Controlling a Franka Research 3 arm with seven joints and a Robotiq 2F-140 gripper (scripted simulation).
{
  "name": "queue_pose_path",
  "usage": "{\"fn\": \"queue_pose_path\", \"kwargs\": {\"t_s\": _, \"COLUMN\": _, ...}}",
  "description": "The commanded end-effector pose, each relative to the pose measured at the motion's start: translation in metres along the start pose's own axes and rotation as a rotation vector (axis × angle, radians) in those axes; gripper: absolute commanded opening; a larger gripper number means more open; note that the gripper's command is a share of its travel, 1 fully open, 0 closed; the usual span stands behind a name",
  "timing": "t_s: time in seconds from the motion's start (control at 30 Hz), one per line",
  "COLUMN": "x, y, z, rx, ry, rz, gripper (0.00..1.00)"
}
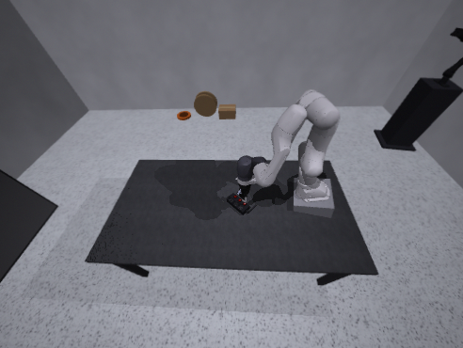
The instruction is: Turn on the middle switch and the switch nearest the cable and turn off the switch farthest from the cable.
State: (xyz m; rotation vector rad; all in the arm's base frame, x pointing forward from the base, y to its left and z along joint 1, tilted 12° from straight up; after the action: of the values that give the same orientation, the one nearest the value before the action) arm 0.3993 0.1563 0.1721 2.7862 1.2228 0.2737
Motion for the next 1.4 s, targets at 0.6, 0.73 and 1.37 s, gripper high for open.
{"fn": "queue_pose_path", "kwargs": {"t_s": 0.6, "x": 0.003, "y": 0.001, "z": 0.023, "rx": -0.005, "ry": 0.005, "rz": 0.005, "gripper": 0.00}}
{"fn": "queue_pose_path", "kwargs": {"t_s": 0.73, "x": 0.003, "y": 0.001, "z": 0.028, "rx": -0.005, "ry": 0.005, "rz": 0.005, "gripper": 0.00}}
{"fn": "queue_pose_path", "kwargs": {"t_s": 1.37, "x": 0.003, "y": 0.001, "z": 0.038, "rx": -0.005, "ry": 0.005, "rz": 0.005, "gripper": 0.00}}
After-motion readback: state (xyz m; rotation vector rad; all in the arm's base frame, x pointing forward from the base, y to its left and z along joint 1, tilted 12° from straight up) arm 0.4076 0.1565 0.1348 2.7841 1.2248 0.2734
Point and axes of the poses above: the point where the finger pads meet when closed, its own z axis out along the fingers, its own x axis across the jaws, y = z × x, the point moved 6 cm from there along -z, back along the fingers, and after that the axes turned 10 degrees about z, right-handed, at the moved point
